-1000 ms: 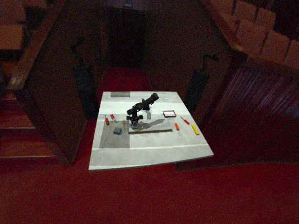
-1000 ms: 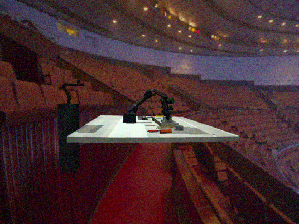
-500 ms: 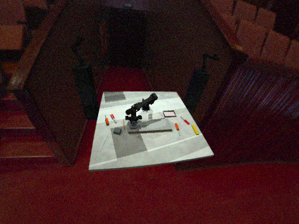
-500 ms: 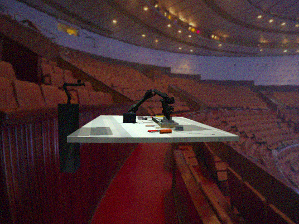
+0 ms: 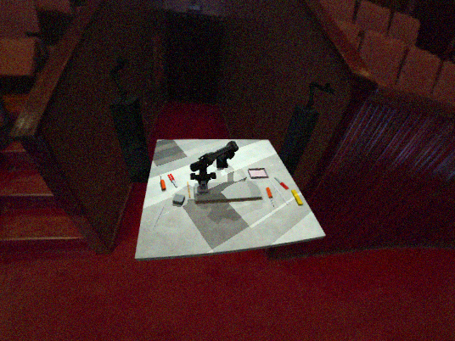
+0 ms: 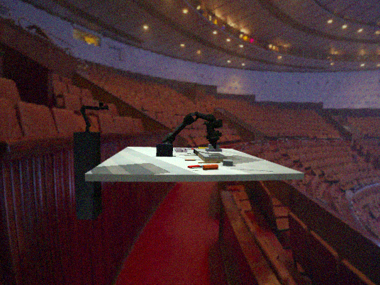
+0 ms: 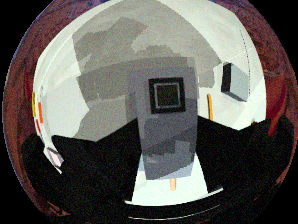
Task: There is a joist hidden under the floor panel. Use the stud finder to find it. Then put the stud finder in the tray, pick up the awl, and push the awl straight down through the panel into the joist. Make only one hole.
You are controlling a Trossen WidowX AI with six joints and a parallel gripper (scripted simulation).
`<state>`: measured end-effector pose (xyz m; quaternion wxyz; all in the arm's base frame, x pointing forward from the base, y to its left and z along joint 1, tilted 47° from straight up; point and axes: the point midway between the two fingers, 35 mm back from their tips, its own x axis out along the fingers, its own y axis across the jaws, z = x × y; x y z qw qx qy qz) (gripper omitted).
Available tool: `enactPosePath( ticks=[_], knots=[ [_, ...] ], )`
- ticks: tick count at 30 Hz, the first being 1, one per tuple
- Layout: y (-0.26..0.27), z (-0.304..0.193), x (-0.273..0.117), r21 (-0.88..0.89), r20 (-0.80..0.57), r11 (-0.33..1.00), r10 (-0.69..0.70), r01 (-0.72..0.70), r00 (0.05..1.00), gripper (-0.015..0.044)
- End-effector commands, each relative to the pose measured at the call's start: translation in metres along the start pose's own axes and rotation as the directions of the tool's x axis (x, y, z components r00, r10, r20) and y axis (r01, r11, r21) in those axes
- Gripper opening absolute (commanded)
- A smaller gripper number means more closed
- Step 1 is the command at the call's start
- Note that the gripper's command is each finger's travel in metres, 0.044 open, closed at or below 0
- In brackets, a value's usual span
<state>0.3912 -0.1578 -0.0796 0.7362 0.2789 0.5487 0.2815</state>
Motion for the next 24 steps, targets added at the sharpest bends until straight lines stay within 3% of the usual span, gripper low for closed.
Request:
enactPosePath(
  ticks=[1,16,24],
  knots=[
    [-0.003,0.004,-0.016,-0.006,0.006,1.000,-0.009,0.009,1.000,0.0000],
    [0.000,0.013,-0.064,-0.009,0.004,1.000,-0.009,0.009,1.000,0.0000],
    [0.043,0.030,-0.065,-0.109,-0.005,0.994,-0.003,0.003,1.000,0.0000]
  ],
)
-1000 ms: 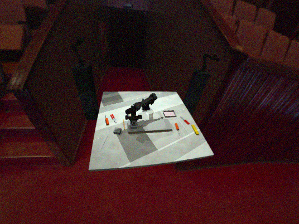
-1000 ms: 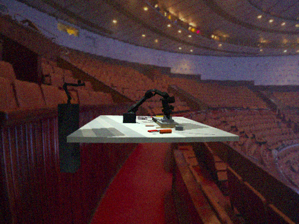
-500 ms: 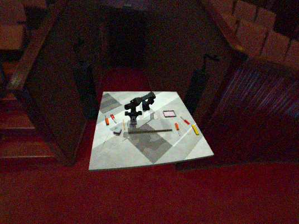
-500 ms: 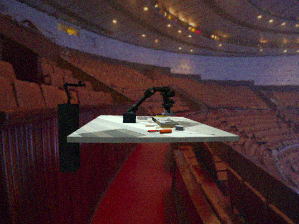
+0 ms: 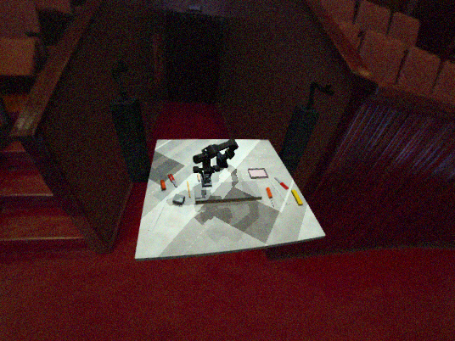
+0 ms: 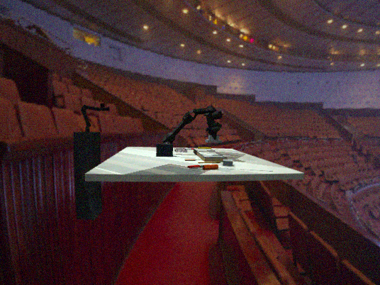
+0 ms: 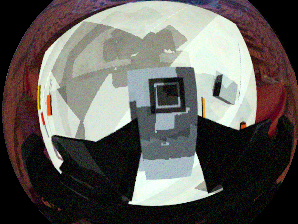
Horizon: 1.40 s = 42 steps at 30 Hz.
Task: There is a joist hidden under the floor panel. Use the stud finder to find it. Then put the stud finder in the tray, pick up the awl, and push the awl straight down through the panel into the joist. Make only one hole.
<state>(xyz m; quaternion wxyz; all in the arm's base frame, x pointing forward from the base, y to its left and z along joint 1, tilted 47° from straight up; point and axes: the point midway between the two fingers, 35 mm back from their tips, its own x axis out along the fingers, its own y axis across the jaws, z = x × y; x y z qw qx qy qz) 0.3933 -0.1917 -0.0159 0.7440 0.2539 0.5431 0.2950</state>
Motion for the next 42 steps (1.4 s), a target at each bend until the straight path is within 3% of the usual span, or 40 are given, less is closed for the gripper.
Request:
enactPosePath(
  ticks=[1,21,42],
  knots=[
    [0.027,0.013,0.000,-0.066,-0.001,0.998,0.007,-0.007,1.000,0.0000],
    [0.170,0.042,0.000,-0.378,-0.028,0.924,0.045,-0.052,0.999,0.0000],
    [0.315,0.017,0.002,-0.661,-0.068,0.739,0.110,-0.127,0.992,0.0000]
  ],
)
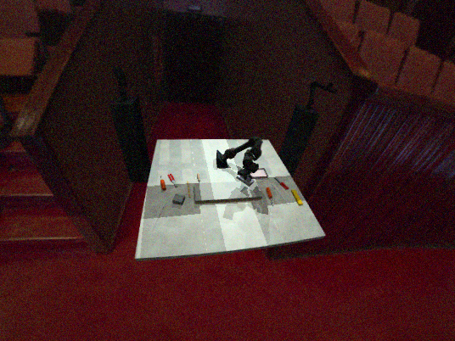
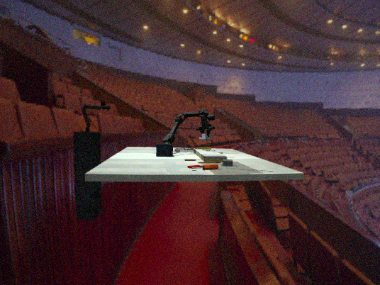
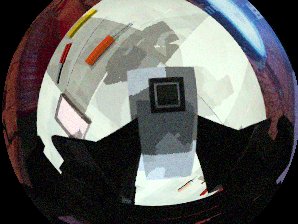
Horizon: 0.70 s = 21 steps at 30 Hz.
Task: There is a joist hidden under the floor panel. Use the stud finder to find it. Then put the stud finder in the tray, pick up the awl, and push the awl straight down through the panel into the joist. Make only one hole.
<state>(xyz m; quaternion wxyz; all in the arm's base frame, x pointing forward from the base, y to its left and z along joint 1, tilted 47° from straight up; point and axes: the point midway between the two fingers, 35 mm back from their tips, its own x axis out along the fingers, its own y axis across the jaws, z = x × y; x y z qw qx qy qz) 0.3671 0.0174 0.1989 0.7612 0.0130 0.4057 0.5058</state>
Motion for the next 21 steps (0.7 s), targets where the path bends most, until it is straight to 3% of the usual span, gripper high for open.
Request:
enactPosePath(
  ticks=[1,21],
  knots=[
    [0.022,0.007,0.003,-0.053,0.005,0.998,0.019,-0.018,1.000,0.0000],
    [0.152,0.022,0.013,-0.366,0.011,0.924,0.120,-0.108,0.993,0.0000]
  ],
)
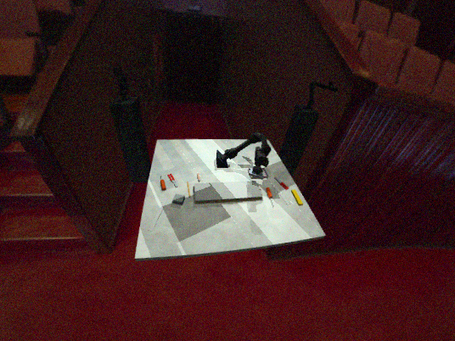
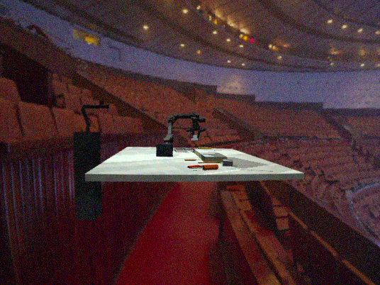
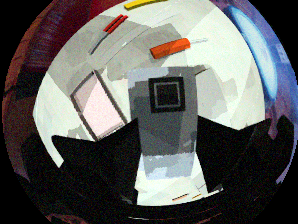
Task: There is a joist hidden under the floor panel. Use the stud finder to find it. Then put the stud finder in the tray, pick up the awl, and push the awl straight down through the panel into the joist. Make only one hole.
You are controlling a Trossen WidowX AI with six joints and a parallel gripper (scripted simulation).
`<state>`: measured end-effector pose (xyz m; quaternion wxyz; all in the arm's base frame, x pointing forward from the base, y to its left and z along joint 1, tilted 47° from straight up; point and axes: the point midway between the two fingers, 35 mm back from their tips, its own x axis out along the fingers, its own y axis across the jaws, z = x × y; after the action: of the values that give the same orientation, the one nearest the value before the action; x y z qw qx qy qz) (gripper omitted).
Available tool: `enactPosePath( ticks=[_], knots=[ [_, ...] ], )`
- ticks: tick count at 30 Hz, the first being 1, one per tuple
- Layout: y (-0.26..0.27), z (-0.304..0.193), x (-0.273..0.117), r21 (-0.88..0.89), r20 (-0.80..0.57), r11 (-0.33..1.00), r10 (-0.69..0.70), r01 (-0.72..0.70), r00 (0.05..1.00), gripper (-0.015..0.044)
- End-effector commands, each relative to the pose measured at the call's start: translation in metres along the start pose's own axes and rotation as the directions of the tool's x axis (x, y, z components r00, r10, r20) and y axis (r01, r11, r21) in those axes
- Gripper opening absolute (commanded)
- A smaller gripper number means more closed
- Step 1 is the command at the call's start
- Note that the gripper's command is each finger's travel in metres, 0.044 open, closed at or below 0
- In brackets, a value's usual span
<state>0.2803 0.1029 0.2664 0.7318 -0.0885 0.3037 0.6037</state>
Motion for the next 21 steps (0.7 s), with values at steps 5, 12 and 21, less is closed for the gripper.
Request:
enactPosePath(
  ticks=[5,12,21],
  knots=[
    [0.045,0.010,0.007,-0.115,0.018,0.992,0.045,-0.043,0.999,0.0000],
    [0.087,0.015,0.010,-0.225,0.031,0.971,0.087,-0.078,0.996,0.0000],
    [0.140,0.012,0.013,-0.362,0.046,0.924,0.147,-0.121,0.988,0.0000]
  ],
)
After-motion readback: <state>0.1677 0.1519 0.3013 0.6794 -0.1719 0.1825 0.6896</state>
